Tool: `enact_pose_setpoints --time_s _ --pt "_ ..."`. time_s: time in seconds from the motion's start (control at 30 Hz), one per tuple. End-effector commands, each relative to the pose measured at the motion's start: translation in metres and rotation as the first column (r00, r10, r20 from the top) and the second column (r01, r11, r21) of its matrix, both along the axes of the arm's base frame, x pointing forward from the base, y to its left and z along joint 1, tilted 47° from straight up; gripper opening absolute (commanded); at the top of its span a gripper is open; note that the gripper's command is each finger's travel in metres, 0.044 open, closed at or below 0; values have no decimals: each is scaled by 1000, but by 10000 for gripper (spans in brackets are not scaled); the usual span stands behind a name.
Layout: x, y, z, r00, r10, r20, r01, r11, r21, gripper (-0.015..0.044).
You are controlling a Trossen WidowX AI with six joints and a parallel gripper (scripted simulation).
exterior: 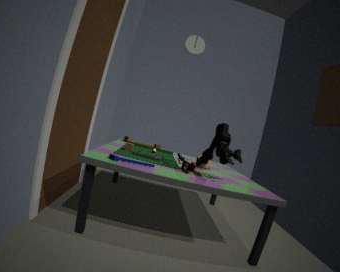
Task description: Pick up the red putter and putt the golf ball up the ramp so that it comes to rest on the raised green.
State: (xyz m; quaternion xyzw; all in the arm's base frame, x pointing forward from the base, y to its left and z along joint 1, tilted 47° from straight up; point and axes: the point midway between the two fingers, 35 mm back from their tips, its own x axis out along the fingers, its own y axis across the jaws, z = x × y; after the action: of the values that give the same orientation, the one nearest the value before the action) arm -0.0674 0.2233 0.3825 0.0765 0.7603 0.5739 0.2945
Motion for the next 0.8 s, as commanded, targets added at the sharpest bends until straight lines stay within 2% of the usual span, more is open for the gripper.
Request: enact_pose_setpoints --time_s 0.0,0.13,0.37,0.77 --pt "1 0 0 1000 -2 2 2 1000 2 426" --pt "23 8 -8 996 -62 58 59 997 59 440" --pt "101 18 -35 932 -258 253 203 953 225 440" --pt "200 -9 -71 743 -447 499 287 885 366 440"
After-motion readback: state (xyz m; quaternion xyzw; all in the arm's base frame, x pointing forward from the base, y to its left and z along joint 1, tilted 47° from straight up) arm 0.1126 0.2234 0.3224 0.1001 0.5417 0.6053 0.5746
